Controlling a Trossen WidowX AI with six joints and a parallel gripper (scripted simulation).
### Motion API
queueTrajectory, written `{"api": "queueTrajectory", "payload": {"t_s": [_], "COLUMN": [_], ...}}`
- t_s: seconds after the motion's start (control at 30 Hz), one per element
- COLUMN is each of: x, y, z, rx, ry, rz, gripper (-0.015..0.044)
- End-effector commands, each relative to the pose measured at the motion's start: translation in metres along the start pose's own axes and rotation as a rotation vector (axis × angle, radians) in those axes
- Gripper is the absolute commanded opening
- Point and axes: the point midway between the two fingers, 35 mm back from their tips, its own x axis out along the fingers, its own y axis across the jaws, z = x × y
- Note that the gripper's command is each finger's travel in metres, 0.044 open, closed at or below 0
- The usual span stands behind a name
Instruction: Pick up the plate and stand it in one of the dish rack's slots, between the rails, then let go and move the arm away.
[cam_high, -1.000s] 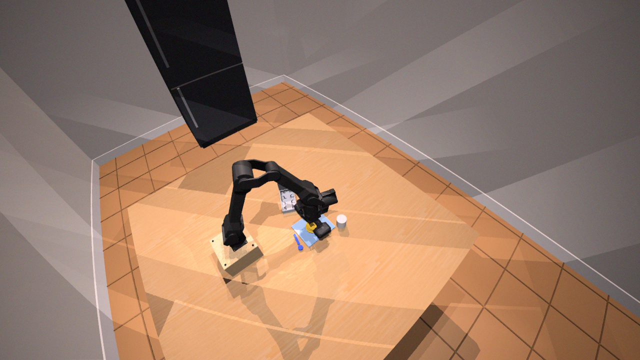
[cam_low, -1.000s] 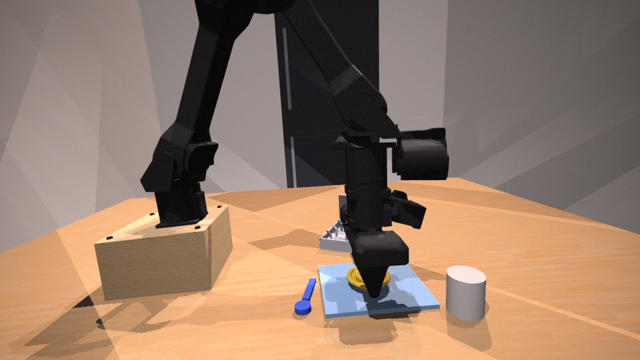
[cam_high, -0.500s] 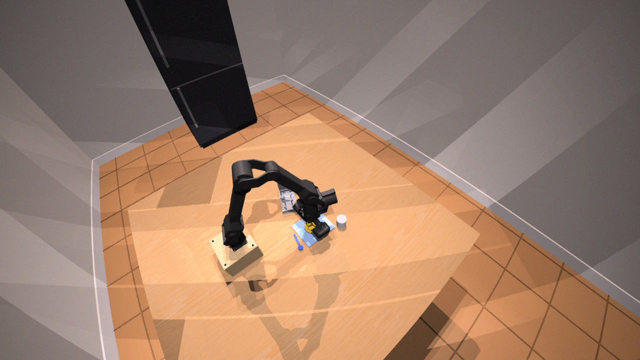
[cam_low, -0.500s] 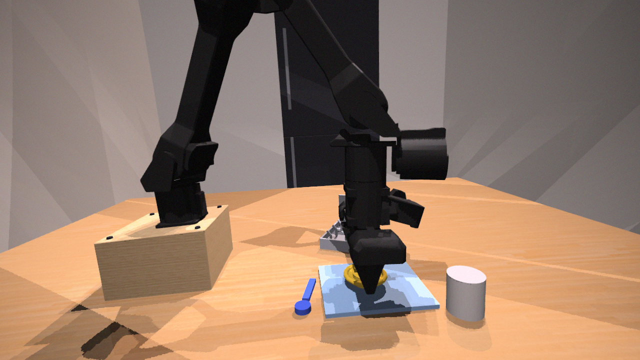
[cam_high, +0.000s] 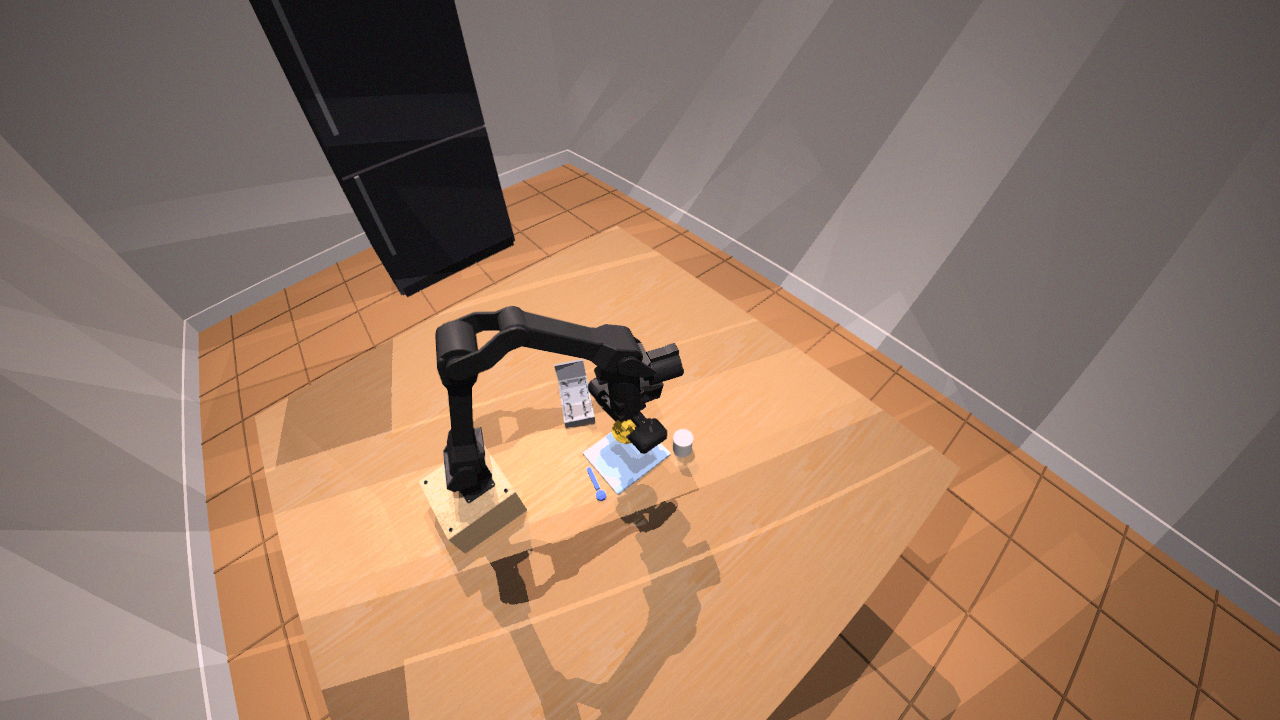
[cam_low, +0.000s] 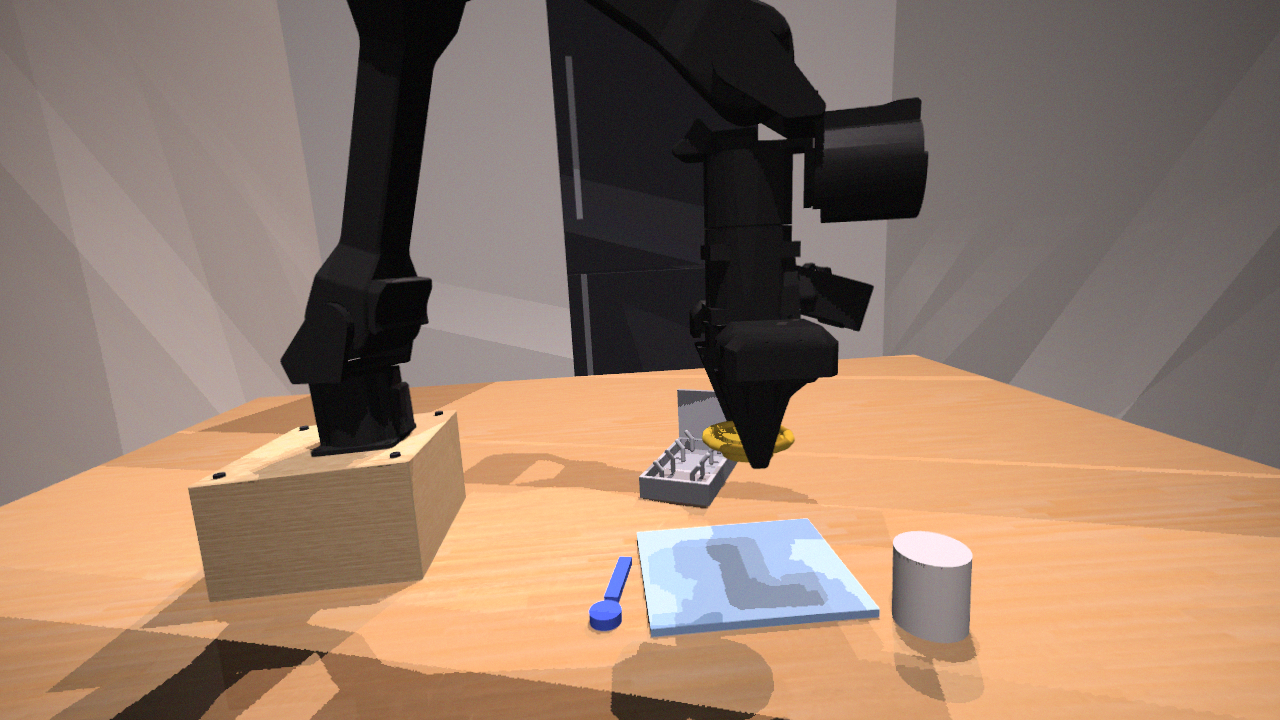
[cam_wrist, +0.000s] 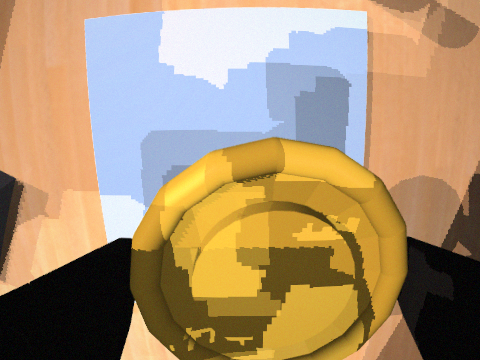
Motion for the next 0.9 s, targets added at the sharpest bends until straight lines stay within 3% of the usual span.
{"api": "queueTrajectory", "payload": {"t_s": [0.0, 0.33, 0.53, 0.87], "x": [-0.03, -0.078, -0.081, -0.081], "y": [0.0, 0.0, 0.002, 0.089], "z": [0.002, 0.0, -0.001, -0.036], "rx": [0.006, -0.009, -0.005, 0.3], "ry": [-0.017, -0.01, -0.009, -0.007], "rz": [0.001, -0.003, -0.003, 0.003], "gripper": [0.0, 0.0, 0.0, 0.0]}}
